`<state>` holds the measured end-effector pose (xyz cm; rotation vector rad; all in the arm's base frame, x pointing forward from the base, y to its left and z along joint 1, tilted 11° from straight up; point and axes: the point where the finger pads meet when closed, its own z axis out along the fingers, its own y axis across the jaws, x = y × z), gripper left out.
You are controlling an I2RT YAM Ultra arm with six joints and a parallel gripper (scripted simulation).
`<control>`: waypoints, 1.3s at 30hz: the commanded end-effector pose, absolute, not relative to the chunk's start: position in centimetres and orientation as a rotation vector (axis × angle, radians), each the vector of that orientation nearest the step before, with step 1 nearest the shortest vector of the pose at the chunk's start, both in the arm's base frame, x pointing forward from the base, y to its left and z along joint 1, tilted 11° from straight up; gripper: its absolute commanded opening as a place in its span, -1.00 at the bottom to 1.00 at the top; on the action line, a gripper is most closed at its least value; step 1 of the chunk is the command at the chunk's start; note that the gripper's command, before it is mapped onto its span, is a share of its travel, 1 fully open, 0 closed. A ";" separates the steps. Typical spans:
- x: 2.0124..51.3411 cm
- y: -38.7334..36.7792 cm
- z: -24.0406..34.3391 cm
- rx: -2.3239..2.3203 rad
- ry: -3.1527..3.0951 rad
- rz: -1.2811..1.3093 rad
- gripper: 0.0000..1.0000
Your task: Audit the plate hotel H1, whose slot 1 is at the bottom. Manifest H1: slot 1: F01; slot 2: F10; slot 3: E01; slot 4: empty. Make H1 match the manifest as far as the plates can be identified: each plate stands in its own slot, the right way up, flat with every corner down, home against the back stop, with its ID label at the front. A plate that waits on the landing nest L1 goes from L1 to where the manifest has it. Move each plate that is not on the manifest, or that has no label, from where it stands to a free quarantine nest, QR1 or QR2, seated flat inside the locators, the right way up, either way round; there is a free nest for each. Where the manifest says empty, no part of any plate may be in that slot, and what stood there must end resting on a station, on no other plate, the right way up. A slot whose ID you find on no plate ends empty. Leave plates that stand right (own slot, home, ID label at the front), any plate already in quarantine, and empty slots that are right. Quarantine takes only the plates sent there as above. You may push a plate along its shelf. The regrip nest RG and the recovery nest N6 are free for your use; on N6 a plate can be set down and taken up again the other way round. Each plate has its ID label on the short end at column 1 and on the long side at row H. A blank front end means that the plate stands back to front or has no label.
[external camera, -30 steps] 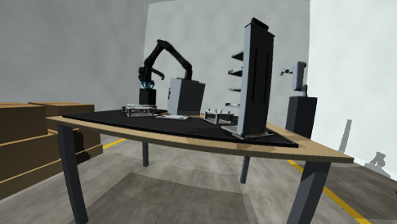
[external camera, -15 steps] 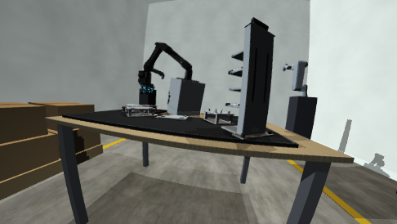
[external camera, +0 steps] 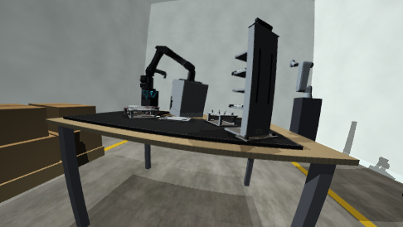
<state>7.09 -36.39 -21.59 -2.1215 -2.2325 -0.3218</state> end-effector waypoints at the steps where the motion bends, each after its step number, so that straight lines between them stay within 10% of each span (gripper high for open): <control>1: 7.3 -37.7 -21.5 -2.149 -2.257 -0.284 0.72; 39: 7.4 -37.4 -22.0 -2.149 -2.257 -0.284 0.72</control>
